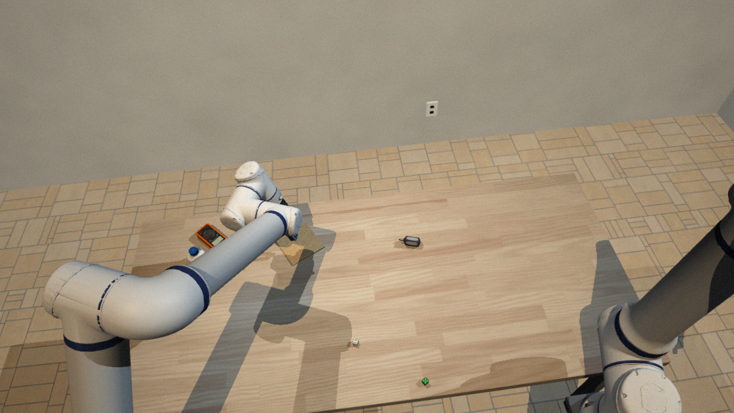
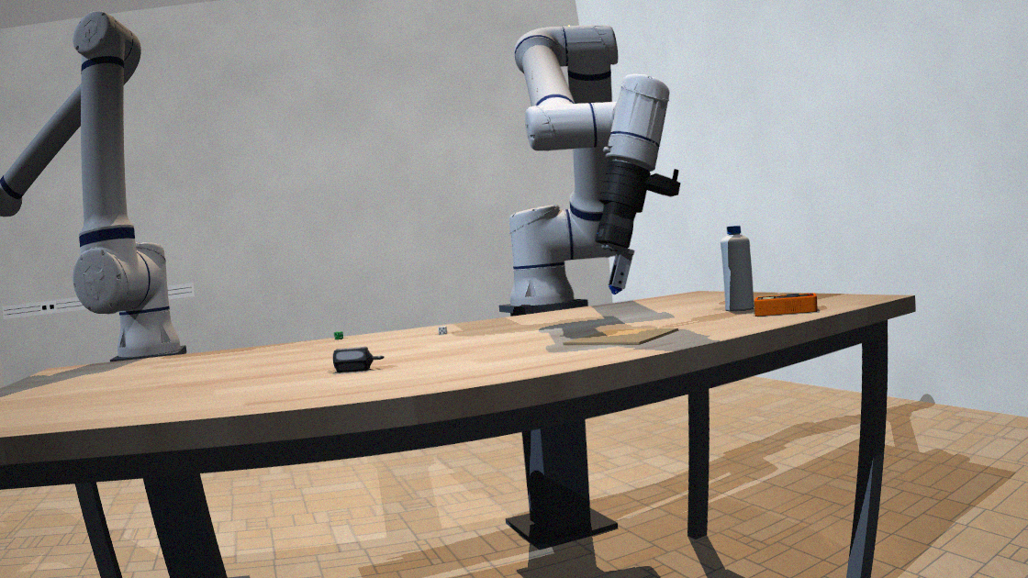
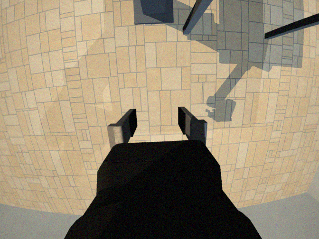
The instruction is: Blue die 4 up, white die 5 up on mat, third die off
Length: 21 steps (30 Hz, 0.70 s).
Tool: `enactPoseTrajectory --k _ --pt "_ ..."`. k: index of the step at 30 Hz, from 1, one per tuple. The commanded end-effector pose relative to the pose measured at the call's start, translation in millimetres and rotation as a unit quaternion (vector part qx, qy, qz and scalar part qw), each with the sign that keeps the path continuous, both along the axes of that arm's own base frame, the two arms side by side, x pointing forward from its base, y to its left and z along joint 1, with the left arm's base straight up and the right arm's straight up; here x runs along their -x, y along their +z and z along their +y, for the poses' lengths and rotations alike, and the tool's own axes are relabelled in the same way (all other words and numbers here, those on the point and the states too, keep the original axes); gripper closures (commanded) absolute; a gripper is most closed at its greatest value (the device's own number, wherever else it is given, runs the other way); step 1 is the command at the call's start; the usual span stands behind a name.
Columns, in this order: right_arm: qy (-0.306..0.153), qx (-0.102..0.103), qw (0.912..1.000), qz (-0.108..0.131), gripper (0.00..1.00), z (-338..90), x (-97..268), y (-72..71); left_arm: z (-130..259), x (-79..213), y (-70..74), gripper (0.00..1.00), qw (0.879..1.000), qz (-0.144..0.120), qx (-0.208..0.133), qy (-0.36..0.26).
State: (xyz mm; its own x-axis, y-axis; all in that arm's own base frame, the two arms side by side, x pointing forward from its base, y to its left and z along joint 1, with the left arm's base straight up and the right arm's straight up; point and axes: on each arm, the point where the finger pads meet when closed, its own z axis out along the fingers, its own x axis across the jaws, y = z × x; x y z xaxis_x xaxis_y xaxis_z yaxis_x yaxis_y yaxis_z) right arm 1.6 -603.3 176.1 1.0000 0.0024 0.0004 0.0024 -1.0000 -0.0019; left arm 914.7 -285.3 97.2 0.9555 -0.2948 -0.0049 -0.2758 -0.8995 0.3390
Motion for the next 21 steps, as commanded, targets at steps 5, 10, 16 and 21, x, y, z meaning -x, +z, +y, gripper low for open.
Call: enactPoseTrajectory --k 5,10,16,21 --pt "0.0 0.001 1.0 0.0 0.0 -0.7 0.2 0.9 -3.0 -0.2 4.1 0.66 0.999 -0.015 -0.039 0.0" --pt "0.0 0.001 1.0 0.0 0.0 -0.7 0.2 0.9 -3.2 0.0 3.7 0.66 0.999 -0.016 -0.045 0.0" --pt "0.0 0.001 1.0 0.0 0.0 -0.7 0.2 0.9 -3.7 0.6 2.3 0.66 0.997 -0.023 -0.073 0.0" --pt "0.0 0.001 1.0 0.0 0.0 -0.7 0.2 0.9 -4.6 1.0 2.2 0.66 0.991 -0.038 -0.125 0.0"
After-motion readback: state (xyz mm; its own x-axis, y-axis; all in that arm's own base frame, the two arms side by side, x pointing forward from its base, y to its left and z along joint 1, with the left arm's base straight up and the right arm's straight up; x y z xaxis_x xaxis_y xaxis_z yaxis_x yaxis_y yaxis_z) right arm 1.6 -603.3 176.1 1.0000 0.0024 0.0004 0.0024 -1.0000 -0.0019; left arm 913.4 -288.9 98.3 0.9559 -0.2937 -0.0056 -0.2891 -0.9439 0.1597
